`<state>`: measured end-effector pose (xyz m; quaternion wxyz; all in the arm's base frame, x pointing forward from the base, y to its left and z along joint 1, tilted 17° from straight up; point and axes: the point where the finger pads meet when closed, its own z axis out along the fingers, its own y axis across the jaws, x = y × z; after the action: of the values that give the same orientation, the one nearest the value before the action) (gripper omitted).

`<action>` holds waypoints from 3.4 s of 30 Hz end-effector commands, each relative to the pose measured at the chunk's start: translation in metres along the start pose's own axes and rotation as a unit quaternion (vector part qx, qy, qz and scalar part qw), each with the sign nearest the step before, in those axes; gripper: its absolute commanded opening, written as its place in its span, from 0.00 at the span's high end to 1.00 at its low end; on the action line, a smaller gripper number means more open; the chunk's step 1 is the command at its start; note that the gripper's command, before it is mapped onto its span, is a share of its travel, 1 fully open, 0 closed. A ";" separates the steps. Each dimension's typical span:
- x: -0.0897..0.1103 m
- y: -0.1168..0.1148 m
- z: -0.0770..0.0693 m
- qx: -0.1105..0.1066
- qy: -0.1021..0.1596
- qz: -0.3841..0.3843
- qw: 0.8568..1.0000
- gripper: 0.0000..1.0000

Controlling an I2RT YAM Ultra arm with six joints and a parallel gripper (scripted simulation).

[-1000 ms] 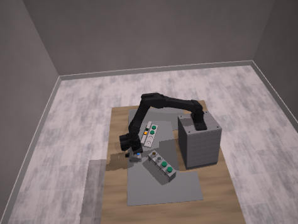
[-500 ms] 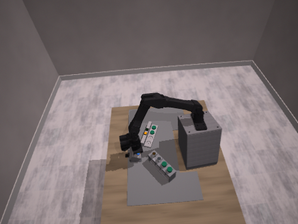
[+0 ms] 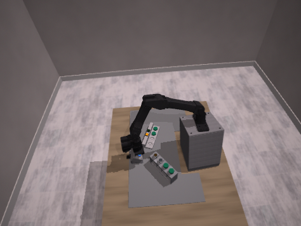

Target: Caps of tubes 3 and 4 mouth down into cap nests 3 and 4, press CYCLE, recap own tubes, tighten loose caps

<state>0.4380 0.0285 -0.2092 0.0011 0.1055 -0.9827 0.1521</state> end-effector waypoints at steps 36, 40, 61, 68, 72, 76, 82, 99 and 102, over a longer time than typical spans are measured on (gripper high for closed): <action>-0.008 0.000 -0.005 0.000 -0.012 0.002 1.000 1.00; -0.008 0.000 -0.005 0.000 -0.012 0.002 1.000 1.00; -0.008 0.000 -0.003 0.000 -0.012 0.002 1.000 1.00; -0.008 0.000 -0.003 0.000 -0.012 0.002 1.000 1.00; -0.008 0.000 -0.003 0.000 -0.012 0.002 1.000 1.00; -0.008 0.000 -0.003 0.000 -0.012 0.002 1.000 1.00; -0.008 0.000 -0.003 0.000 -0.012 0.002 1.000 1.00; -0.007 0.000 -0.036 0.000 -0.012 0.002 1.000 1.00; -0.007 0.000 -0.039 0.000 -0.012 0.002 1.000 1.00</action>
<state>0.4351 0.0323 -0.1884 0.0053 0.1027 -0.9830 0.1518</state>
